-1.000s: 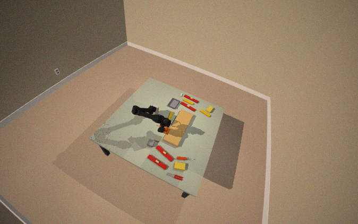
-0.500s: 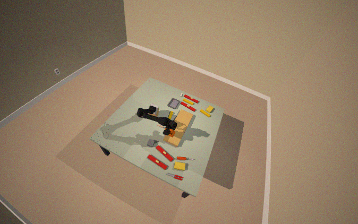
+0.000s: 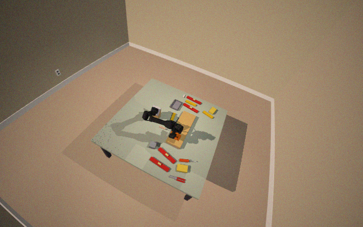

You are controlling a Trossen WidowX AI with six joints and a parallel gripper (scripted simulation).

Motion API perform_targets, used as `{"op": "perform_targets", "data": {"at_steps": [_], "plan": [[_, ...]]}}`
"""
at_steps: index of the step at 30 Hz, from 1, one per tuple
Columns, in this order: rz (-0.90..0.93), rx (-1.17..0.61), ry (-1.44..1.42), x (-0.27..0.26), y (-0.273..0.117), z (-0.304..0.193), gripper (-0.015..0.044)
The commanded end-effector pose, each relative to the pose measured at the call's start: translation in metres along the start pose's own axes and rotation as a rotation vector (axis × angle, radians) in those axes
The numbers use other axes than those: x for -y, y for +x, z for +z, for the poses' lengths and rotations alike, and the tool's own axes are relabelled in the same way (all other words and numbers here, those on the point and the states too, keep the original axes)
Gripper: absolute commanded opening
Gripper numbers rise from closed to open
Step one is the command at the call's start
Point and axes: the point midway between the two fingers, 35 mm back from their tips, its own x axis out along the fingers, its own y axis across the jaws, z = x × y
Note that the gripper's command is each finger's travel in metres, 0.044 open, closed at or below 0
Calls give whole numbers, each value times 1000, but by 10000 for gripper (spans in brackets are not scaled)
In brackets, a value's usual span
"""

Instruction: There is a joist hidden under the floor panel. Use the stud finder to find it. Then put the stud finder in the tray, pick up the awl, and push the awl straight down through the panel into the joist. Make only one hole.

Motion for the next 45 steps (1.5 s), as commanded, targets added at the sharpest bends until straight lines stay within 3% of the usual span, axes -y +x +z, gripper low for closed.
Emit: {"op": "perform_targets", "data": {"at_steps": [1, 45], "plan": [[-3, 3, 5, 1, 5, 2, 0], [-8, 5, 5, 3, 72, -18, 0]]}}
